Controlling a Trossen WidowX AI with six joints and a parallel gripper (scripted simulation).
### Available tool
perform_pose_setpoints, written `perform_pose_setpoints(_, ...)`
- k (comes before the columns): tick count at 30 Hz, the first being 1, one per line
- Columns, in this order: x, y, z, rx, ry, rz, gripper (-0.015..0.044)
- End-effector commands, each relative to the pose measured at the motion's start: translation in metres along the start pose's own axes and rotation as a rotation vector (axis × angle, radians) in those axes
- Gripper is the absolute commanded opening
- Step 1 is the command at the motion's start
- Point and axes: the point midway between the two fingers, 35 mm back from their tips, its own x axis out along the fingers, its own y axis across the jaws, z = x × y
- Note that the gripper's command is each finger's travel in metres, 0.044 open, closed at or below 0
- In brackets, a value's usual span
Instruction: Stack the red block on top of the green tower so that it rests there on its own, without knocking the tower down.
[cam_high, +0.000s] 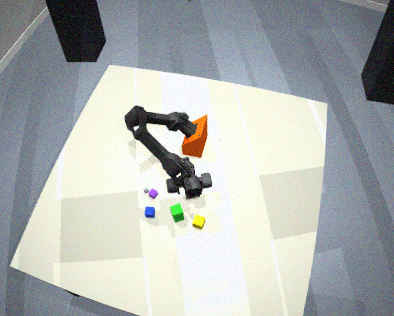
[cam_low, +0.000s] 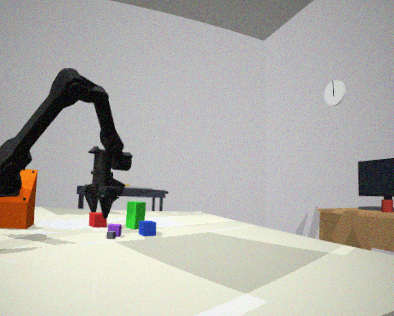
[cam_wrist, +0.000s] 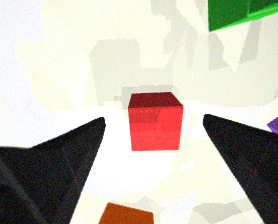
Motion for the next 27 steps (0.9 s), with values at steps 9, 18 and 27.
perform_pose_setpoints(9,0.022,0.000,-0.004,-0.012,0.007,-0.009,0.0440)
perform_pose_setpoints(18,0.026,0.000,-0.005,-0.012,0.007,-0.010,0.0440)
perform_pose_setpoints(27,0.025,-0.001,-0.005,-0.012,0.007,-0.010,0.0440)
